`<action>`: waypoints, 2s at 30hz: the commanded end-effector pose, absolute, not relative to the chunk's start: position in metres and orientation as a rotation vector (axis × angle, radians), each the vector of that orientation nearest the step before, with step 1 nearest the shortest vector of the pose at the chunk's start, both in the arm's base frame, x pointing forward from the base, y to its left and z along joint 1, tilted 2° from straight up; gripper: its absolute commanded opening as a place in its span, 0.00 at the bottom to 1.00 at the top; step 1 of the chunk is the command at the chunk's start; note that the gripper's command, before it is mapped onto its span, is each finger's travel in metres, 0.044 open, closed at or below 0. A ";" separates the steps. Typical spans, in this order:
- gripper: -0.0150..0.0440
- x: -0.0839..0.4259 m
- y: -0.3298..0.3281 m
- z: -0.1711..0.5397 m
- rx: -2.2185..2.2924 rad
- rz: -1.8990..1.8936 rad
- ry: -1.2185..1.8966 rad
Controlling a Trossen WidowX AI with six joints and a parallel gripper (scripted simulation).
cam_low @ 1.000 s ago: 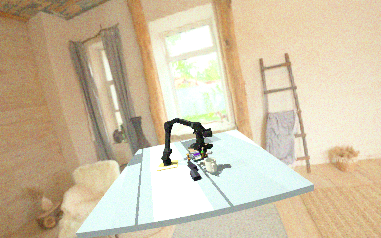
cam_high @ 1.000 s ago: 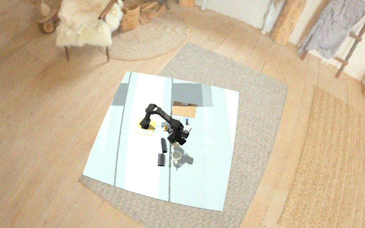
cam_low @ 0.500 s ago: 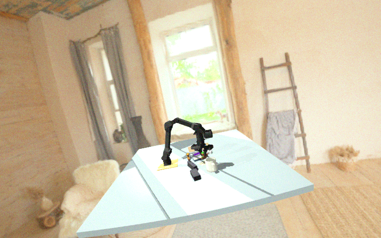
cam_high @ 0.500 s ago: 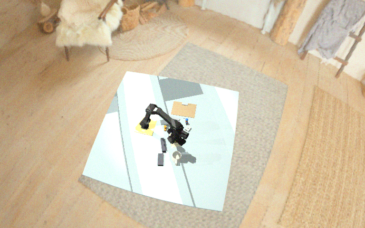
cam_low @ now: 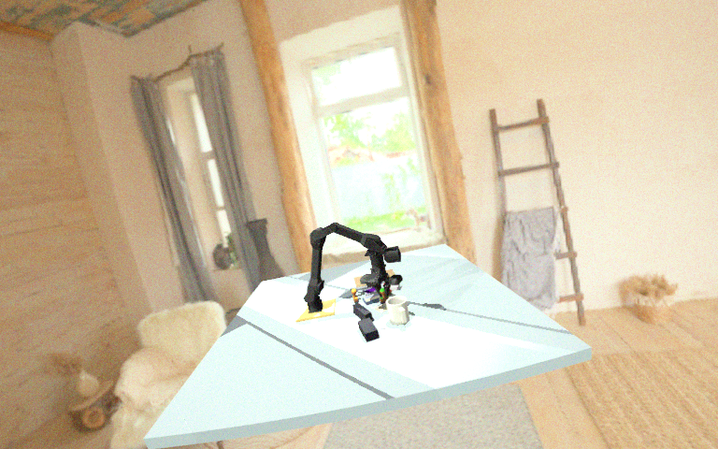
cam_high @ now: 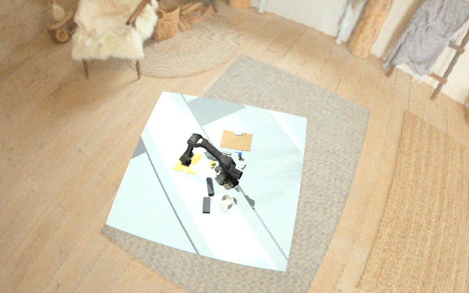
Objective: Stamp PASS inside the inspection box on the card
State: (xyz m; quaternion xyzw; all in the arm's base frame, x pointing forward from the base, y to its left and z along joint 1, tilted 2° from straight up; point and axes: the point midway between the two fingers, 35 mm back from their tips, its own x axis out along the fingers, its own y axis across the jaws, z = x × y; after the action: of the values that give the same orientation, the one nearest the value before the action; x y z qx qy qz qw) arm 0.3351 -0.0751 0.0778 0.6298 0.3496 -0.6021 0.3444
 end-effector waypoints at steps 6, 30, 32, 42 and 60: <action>0.25 0.335 -0.075 0.072 1.638 -1.567 0.905; 0.25 0.334 -0.074 0.060 1.638 -1.567 0.905; 0.25 0.334 -0.074 0.060 1.639 -1.567 0.904; 0.25 0.334 -0.074 0.058 1.639 -1.567 0.904; 0.25 0.334 -0.074 0.057 1.639 -1.567 0.904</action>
State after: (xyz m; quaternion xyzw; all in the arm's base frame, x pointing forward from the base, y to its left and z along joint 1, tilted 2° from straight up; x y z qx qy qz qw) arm 0.3336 -0.0742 0.0575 0.6291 0.3500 -0.6027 0.3442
